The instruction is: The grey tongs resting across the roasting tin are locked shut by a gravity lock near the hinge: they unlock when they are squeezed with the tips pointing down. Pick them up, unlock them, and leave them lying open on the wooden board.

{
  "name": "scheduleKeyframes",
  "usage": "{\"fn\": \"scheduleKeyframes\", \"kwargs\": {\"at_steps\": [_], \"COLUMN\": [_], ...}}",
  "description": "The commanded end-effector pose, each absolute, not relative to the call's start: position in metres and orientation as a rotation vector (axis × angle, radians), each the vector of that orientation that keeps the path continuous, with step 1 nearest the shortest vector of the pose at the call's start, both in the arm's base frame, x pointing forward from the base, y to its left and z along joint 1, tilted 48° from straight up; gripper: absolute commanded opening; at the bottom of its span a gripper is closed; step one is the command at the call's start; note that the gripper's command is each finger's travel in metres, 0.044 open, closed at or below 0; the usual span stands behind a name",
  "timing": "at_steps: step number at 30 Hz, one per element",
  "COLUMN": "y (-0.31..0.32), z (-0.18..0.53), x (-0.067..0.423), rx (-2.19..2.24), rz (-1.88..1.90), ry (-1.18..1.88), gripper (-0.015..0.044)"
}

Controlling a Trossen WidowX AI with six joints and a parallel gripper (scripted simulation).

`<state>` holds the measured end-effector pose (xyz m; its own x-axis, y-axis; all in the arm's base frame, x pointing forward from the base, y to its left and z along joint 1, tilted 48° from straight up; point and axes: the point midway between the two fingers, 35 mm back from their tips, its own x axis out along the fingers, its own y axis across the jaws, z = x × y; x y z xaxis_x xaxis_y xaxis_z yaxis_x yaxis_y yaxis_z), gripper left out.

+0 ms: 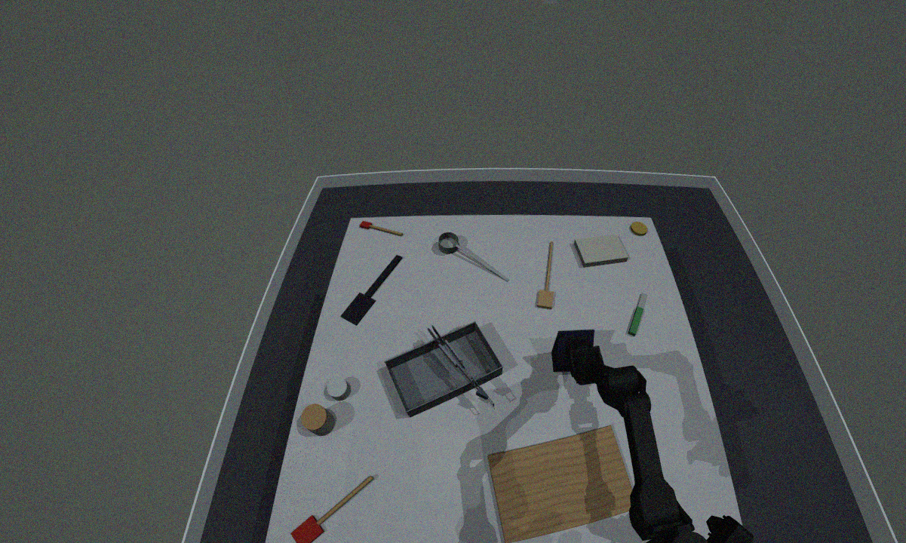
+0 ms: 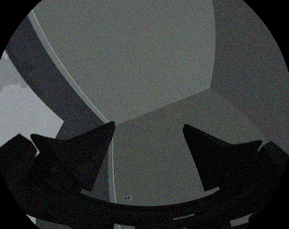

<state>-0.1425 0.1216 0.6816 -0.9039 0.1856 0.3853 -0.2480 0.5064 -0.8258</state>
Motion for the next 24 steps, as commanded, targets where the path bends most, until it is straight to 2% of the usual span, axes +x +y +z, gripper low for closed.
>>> {"fn": "scheduleKeyframes", "kwargs": {"at_steps": [1, 9, 17, 24], "y": [0.165, 0.257, 0.273, 0.315], "z": [0.671, 0.635, 0.623, 0.589], "x": [-0.124, -0.062, -0.043, 0.027], "rx": [-0.117, -0.440, -0.479, -0.647], "rz": [1.437, 1.483, 1.528, 1.502], "ry": [-2.185, -1.899, -1.788, -1.534], "gripper": [0.0440, 0.0440, 0.0440, 0.0440]}}
